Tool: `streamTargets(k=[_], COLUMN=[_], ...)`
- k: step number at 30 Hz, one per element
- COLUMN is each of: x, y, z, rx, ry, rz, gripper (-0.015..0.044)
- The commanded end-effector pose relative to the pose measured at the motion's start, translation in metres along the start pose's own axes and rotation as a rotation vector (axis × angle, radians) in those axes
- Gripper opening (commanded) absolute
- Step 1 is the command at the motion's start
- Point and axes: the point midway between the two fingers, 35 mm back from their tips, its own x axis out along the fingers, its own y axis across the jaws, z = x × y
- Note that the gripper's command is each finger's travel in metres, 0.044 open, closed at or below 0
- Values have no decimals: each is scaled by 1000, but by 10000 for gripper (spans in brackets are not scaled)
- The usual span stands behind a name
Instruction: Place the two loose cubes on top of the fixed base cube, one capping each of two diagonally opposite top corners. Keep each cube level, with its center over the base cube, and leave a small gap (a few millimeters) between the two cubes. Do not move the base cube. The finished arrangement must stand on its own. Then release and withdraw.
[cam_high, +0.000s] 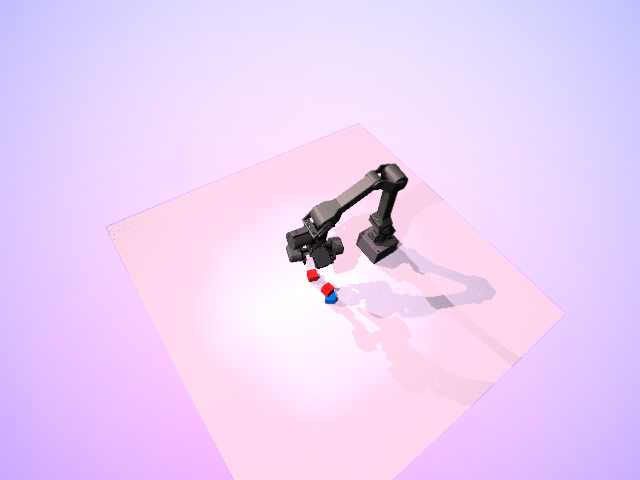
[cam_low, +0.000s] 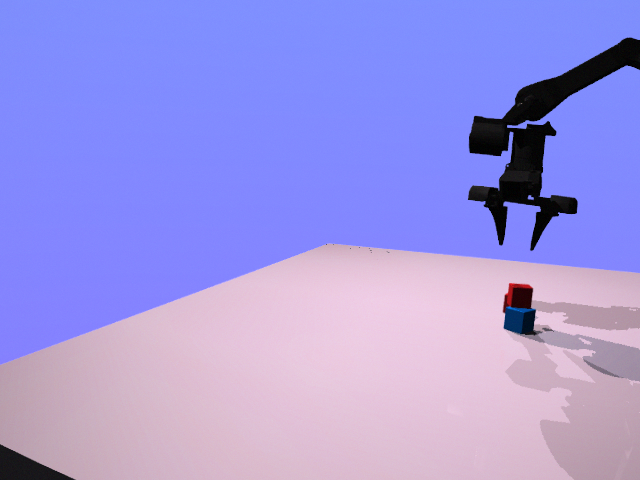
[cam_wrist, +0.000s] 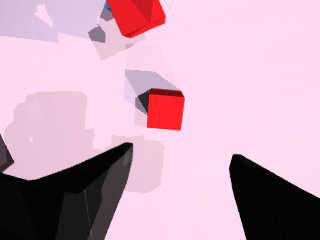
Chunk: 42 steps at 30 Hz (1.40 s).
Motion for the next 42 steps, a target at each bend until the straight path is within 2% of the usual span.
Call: streamTargets(k=[1,11,37,42], x=[35,65,98,98], y=[7,9,11,11], z=[-2,-2,-2,-2], rx=[-8,-8,-8,-8], ry=[7,7,7,7], rz=[34,34,34,34], gripper=[265,265,265,134])
